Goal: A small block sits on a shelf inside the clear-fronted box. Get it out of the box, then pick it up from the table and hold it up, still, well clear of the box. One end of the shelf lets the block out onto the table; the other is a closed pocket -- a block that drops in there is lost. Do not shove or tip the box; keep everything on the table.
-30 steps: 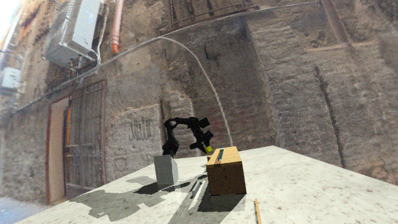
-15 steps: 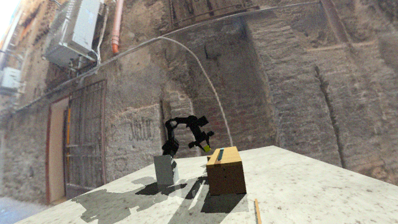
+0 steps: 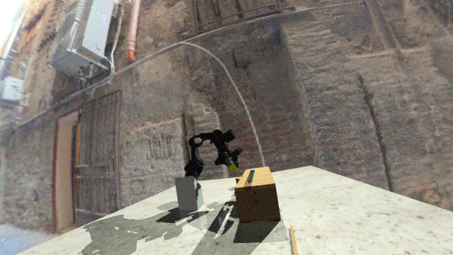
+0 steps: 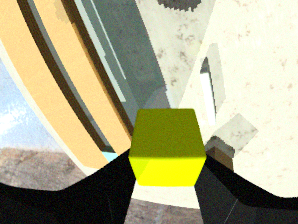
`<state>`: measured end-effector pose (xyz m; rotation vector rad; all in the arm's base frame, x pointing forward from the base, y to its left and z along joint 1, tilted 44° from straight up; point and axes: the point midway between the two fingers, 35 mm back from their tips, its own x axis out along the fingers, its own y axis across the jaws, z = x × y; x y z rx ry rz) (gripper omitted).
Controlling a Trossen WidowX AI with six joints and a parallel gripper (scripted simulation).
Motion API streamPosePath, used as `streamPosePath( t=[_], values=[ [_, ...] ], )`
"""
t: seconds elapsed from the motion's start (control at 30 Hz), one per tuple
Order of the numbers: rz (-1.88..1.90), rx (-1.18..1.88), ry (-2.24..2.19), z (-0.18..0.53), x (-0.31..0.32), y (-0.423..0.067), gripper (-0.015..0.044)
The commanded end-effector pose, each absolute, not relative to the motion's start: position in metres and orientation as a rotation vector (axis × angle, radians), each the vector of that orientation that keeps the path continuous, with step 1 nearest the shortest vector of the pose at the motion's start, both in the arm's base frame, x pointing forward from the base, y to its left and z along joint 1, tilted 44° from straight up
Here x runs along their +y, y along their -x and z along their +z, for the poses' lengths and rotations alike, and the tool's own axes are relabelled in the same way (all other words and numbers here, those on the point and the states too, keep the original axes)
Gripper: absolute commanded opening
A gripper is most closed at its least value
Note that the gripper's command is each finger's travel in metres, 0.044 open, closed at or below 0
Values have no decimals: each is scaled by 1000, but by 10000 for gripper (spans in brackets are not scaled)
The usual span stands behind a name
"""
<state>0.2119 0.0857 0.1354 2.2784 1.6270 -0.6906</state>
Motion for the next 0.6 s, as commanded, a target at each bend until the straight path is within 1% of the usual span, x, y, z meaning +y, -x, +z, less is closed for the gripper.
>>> streamPosePath(
  t=[0.0, 0.4, 0.57],
  values=[
    [-811, 1629, -2396, 139, 83, -213, 0],
    [-1289, 1593, -2754, 146, 74, -214, 0],
    [-1318, 1589, -2773, 147, 73, -214, 0]
  ],
)
